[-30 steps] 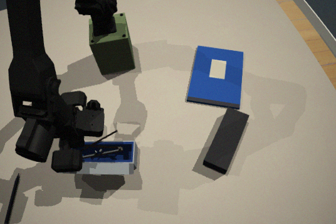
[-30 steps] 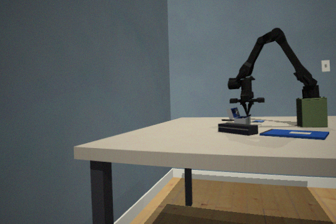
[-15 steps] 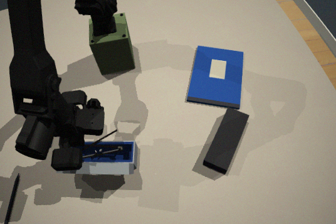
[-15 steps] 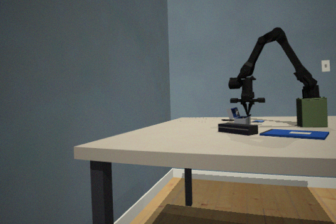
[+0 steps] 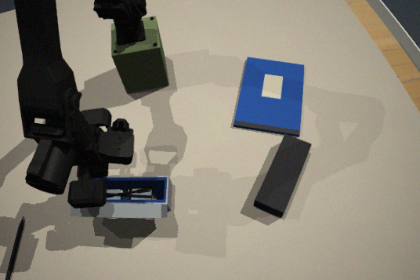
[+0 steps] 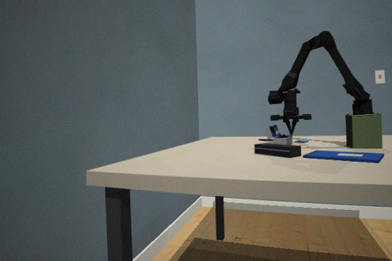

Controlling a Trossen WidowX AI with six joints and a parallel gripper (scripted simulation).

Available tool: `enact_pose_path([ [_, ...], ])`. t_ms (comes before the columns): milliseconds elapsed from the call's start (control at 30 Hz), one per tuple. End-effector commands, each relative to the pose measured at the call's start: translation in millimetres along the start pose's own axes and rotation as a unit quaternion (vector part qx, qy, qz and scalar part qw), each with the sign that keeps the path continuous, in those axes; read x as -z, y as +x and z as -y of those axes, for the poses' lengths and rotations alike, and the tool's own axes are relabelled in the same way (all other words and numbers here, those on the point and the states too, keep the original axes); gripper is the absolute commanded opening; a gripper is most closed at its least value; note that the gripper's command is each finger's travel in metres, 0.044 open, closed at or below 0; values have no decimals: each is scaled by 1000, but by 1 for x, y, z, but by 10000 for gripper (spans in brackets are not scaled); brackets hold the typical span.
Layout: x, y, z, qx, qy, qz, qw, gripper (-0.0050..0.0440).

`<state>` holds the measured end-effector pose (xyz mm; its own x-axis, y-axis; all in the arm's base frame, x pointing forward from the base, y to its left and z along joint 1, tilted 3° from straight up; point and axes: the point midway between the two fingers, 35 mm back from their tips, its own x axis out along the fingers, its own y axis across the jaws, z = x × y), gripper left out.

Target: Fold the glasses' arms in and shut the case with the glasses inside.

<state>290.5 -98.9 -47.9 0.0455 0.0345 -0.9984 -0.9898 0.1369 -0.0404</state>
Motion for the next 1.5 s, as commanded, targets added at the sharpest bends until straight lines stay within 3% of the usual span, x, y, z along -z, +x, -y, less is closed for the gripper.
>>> enact_pose_path([
  [0, -6, 0, 0, -1, 3, -1, 1000, 0],
  [733, -14, -1, 27, -1, 3, -1, 1000, 0],
  [1467, -39, 0, 44, -1, 3, -1, 1000, 0],
])
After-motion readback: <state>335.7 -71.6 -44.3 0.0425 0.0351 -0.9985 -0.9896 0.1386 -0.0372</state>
